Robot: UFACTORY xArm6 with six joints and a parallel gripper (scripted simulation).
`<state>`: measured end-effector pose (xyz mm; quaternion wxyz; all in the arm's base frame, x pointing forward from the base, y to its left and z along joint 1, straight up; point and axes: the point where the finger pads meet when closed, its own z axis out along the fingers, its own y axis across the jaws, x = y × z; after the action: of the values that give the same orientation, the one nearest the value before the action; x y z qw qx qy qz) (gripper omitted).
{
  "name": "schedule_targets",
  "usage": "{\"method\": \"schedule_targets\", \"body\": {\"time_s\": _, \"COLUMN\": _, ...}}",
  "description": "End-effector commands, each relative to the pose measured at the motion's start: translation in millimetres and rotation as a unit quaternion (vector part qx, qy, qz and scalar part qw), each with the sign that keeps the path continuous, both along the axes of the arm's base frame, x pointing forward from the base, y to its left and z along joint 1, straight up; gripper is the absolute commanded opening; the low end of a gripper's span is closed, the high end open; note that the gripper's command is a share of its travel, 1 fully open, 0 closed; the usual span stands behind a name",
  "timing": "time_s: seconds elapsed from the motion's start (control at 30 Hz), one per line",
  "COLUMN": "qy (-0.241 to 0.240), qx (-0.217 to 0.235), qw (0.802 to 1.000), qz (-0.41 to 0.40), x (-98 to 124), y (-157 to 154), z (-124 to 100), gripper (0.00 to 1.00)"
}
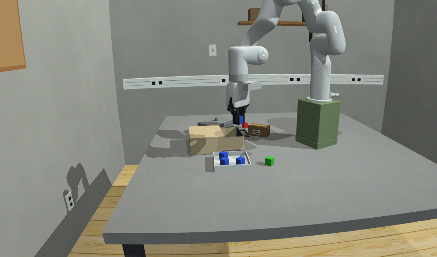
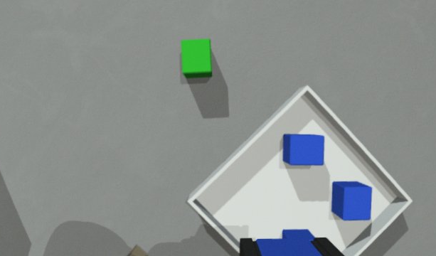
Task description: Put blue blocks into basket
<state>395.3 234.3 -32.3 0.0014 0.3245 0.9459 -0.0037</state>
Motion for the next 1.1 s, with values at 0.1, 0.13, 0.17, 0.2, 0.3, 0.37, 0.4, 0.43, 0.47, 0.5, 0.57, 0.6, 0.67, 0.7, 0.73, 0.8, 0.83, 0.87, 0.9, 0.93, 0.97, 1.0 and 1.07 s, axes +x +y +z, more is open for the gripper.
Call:
{"method": "schedule_targets", "body": {"time_s": 0.1, "qy": -0.002, "qx": 0.001, "qw": 1.0, "qz": 0.0, "x": 1, "y": 1, "z": 0, "gripper": 0.0}}
{"method": "schedule_targets", "body": {"time_s": 0.13, "qy": -0.002, "qx": 0.001, "qw": 1.0, "qz": 0.0, "x": 1, "y": 1, "z": -1, "gripper": 0.0}}
{"method": "schedule_targets", "body": {"time_s": 0.17, "qy": -0.002, "qx": 0.001, "qw": 1.0, "qz": 0.0, "x": 1, "y": 1, "z": -1, "gripper": 0.0}}
{"method": "schedule_targets", "body": {"time_s": 0.2, "qy": -0.002, "qx": 0.001, "qw": 1.0, "qz": 0.0, "x": 1, "y": 1, "z": -2, "gripper": 0.0}}
{"method": "schedule_targets", "body": {"time_s": 0.3, "qy": -0.002, "qx": 0.001, "qw": 1.0, "qz": 0.0, "x": 1, "y": 1, "z": -3, "gripper": 0.0}}
{"method": "schedule_targets", "body": {"time_s": 0.37, "qy": -0.002, "qx": 0.001, "qw": 1.0, "qz": 0.0, "x": 1, "y": 1, "z": -4, "gripper": 0.0}}
{"method": "schedule_targets", "body": {"time_s": 0.4, "qy": -0.002, "qx": 0.001, "qw": 1.0, "qz": 0.0, "x": 1, "y": 1, "z": -5, "gripper": 0.0}}
{"method": "schedule_targets", "body": {"time_s": 0.43, "qy": -0.002, "qx": 0.001, "qw": 1.0, "qz": 0.0, "x": 1, "y": 1, "z": -6, "gripper": 0.0}}
{"method": "schedule_targets", "body": {"time_s": 0.47, "qy": -0.002, "qx": 0.001, "qw": 1.0, "qz": 0.0, "x": 1, "y": 1, "z": -7, "gripper": 0.0}}
{"method": "schedule_targets", "body": {"time_s": 0.5, "qy": -0.002, "qx": 0.001, "qw": 1.0, "qz": 0.0, "x": 1, "y": 1, "z": -8, "gripper": 0.0}}
{"method": "schedule_targets", "body": {"time_s": 0.57, "qy": -0.002, "qx": 0.001, "qw": 1.0, "qz": 0.0, "x": 1, "y": 1, "z": -10, "gripper": 0.0}}
{"method": "schedule_targets", "body": {"time_s": 0.6, "qy": -0.002, "qx": 0.001, "qw": 1.0, "qz": 0.0, "x": 1, "y": 1, "z": -11, "gripper": 0.0}}
{"method": "schedule_targets", "body": {"time_s": 0.67, "qy": -0.002, "qx": 0.001, "qw": 1.0, "qz": 0.0, "x": 1, "y": 1, "z": -14, "gripper": 0.0}}
{"method": "schedule_targets", "body": {"time_s": 0.7, "qy": -0.002, "qx": 0.001, "qw": 1.0, "qz": 0.0, "x": 1, "y": 1, "z": -16, "gripper": 0.0}}
{"method": "schedule_targets", "body": {"time_s": 0.73, "qy": -0.002, "qx": 0.001, "qw": 1.0, "qz": 0.0, "x": 1, "y": 1, "z": -17, "gripper": 0.0}}
{"method": "schedule_targets", "body": {"time_s": 0.8, "qy": -0.002, "qx": 0.001, "qw": 1.0, "qz": 0.0, "x": 2, "y": 1, "z": -20, "gripper": 0.0}}
{"method": "schedule_targets", "body": {"time_s": 0.83, "qy": -0.002, "qx": 0.001, "qw": 1.0, "qz": 0.0, "x": 2, "y": 1, "z": -20, "gripper": 0.0}}
{"method": "schedule_targets", "body": {"time_s": 0.87, "qy": -0.002, "qx": 0.001, "qw": 1.0, "qz": 0.0, "x": 2, "y": 1, "z": -20, "gripper": 0.0}}
{"method": "schedule_targets", "body": {"time_s": 0.9, "qy": -0.002, "qx": 0.001, "qw": 1.0, "qz": 0.0, "x": 2, "y": 1, "z": -22, "gripper": 0.0}}
{"method": "schedule_targets", "body": {"time_s": 0.93, "qy": -0.002, "qx": 0.001, "qw": 1.0, "qz": 0.0, "x": 2, "y": 1, "z": -24, "gripper": 0.0}}
{"method": "schedule_targets", "body": {"time_s": 0.97, "qy": -0.002, "qx": 0.001, "qw": 1.0, "qz": 0.0, "x": 2, "y": 1, "z": -25, "gripper": 0.0}}
{"method": "schedule_targets", "body": {"time_s": 1.0, "qy": -0.002, "qx": 0.001, "qw": 1.0, "qz": 0.0, "x": 2, "y": 1, "z": -27, "gripper": 0.0}}
{"method": "schedule_targets", "body": {"time_s": 1.07, "qy": -0.002, "qx": 0.001, "qw": 1.0, "qz": 0.0, "x": 2, "y": 1, "z": -31, "gripper": 0.0}}
